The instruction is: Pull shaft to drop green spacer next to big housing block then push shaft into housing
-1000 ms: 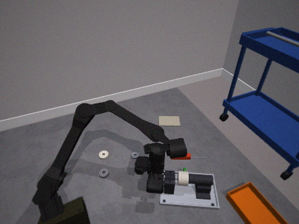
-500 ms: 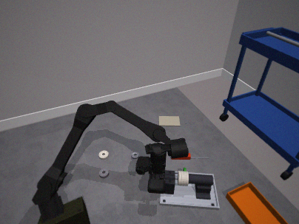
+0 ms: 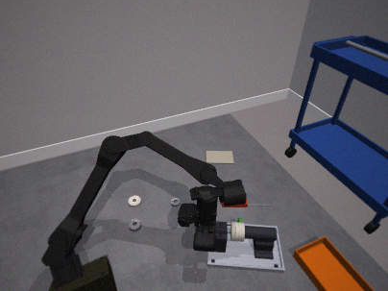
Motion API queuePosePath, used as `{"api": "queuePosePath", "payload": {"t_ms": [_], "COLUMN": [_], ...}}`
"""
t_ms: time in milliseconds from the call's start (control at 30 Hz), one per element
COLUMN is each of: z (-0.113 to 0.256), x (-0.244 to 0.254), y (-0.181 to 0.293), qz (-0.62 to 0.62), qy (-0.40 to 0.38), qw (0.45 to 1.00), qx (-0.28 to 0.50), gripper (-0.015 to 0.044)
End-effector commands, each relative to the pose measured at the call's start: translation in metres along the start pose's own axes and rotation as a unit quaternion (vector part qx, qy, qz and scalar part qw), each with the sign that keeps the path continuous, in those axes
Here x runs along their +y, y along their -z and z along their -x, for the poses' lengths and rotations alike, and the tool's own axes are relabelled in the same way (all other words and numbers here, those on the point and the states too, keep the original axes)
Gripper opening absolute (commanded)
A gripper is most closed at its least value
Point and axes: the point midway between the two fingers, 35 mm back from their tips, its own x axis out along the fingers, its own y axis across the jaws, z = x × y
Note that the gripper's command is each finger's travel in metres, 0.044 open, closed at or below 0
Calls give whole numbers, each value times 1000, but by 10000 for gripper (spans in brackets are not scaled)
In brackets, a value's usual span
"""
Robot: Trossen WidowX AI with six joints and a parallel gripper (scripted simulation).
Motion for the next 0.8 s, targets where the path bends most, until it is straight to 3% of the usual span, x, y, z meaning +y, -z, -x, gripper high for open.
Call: {"api": "queuePosePath", "payload": {"t_ms": [0,433,767], "z": [1,2,0], "x": [0,0,0], "y": [4,5,1], "qz": [1,1,-1], "qy": [-2,-2,-1], "qw": [1000,1000,1000], "qx": [4,4,-2], "gripper": [0,0,263]}}
